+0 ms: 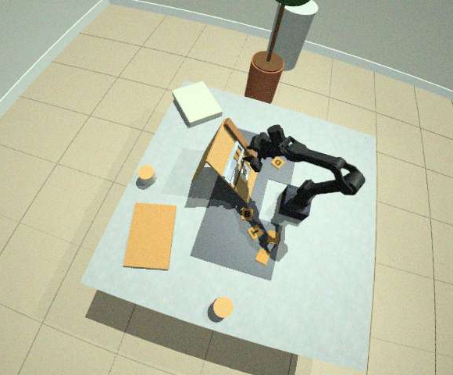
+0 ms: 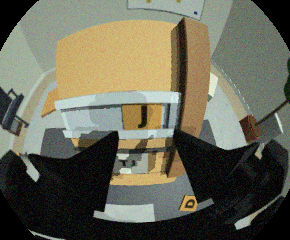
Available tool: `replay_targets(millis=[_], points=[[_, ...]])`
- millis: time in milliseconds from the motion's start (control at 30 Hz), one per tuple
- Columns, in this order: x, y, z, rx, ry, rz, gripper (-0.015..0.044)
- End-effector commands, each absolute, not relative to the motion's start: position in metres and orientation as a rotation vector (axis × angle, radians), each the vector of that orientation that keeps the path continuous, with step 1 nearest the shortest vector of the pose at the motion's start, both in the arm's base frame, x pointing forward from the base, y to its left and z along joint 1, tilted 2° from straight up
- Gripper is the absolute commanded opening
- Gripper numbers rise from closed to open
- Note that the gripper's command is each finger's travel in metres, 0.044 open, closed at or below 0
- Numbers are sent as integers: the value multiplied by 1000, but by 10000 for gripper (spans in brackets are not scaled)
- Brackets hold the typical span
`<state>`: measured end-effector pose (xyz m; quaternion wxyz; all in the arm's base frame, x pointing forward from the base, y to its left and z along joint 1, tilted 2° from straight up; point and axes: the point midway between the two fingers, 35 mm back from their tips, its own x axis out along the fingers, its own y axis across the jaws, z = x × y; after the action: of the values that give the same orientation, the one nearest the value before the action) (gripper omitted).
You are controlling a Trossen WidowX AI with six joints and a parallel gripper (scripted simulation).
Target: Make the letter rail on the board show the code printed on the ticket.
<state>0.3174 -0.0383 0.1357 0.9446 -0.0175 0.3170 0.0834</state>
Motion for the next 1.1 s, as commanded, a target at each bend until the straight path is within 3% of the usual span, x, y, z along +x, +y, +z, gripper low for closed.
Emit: replay_targets(millis=[0, 333, 700, 1067], points=[[316, -37, 139, -40, 640, 175, 295], [315, -36, 142, -40, 640, 175, 295], [316, -38, 140, -37, 645, 171, 6], [321, -34, 140, -26, 712, 173, 0]])
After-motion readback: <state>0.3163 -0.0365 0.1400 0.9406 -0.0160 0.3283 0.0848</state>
